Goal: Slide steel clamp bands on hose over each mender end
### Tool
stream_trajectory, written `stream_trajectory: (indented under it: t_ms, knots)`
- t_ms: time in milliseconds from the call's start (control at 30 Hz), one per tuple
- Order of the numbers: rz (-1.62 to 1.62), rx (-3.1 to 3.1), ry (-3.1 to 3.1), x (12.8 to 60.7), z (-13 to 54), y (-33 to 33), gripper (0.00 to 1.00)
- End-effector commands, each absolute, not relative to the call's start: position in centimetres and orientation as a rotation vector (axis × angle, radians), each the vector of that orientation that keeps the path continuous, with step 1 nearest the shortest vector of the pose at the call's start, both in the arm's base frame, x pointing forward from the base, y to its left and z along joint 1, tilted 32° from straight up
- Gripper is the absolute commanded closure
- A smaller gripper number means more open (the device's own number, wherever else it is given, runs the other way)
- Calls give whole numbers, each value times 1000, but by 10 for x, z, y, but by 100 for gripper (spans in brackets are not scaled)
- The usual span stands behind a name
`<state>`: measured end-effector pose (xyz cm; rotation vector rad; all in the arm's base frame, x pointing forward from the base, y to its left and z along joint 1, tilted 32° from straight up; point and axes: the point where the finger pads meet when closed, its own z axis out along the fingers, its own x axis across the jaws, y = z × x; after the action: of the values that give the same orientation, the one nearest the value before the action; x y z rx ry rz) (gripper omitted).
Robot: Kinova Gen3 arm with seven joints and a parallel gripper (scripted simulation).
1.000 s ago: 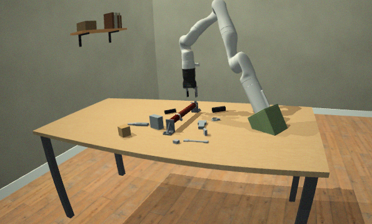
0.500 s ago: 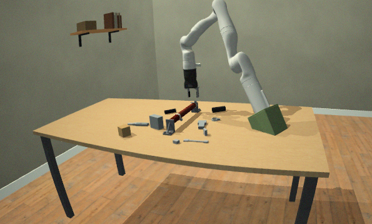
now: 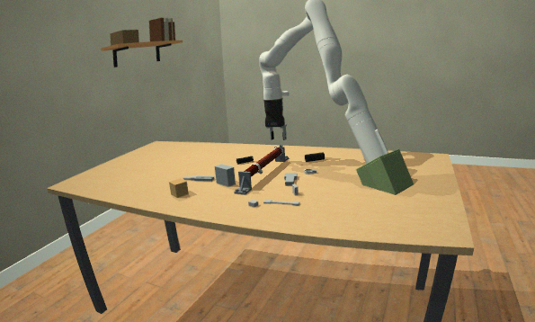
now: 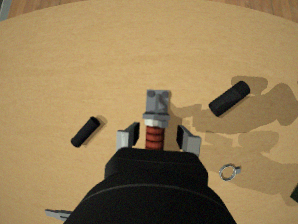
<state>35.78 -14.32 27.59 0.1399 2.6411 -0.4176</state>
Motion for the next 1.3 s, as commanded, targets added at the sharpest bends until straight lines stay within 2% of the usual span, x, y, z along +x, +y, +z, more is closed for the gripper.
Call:
stream_trajectory:
  t_ms: [0,1267]
  knots:
    - [-418,123,2635,360,276,-144,0]
    - [-417,123,2636,369,266,-146,0]
